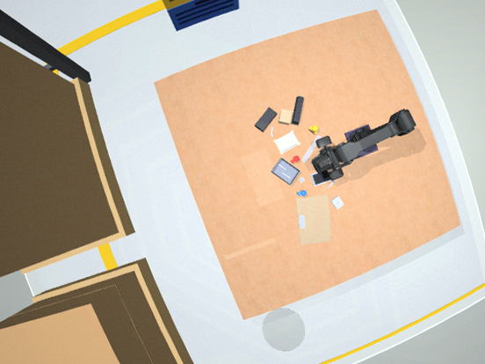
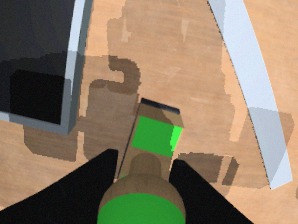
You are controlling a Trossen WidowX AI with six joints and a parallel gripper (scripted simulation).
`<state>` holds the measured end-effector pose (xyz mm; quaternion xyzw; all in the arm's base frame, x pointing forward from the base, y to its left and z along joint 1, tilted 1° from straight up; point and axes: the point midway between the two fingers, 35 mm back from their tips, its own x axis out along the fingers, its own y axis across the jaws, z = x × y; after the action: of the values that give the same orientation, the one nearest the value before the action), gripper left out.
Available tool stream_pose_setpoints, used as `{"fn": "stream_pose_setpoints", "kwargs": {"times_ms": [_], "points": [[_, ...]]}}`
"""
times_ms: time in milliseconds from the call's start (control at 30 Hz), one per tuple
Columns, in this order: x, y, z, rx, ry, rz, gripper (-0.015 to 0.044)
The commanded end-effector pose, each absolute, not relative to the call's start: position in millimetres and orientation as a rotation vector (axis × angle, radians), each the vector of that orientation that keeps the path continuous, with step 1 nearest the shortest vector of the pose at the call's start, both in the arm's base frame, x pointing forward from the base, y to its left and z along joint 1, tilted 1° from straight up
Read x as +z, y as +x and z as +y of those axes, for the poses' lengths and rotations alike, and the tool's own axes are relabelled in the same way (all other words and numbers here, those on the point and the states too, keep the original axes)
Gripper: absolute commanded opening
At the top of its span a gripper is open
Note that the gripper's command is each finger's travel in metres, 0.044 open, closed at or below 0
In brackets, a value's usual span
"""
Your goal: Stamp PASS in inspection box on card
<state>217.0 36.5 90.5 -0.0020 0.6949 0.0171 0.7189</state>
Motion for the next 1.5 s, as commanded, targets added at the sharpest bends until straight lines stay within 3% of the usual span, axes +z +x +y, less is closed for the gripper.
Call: {"fn": "stream_pose_setpoints", "kwargs": {"times_ms": [0, 1467], "points": [[94.1, 217.6, 37.2, 0.046, -0.003, 1.533, 0.0000], [115.7, 215.1, 36.3, 0.049, 0.000, 1.533, 0.0000]]}}
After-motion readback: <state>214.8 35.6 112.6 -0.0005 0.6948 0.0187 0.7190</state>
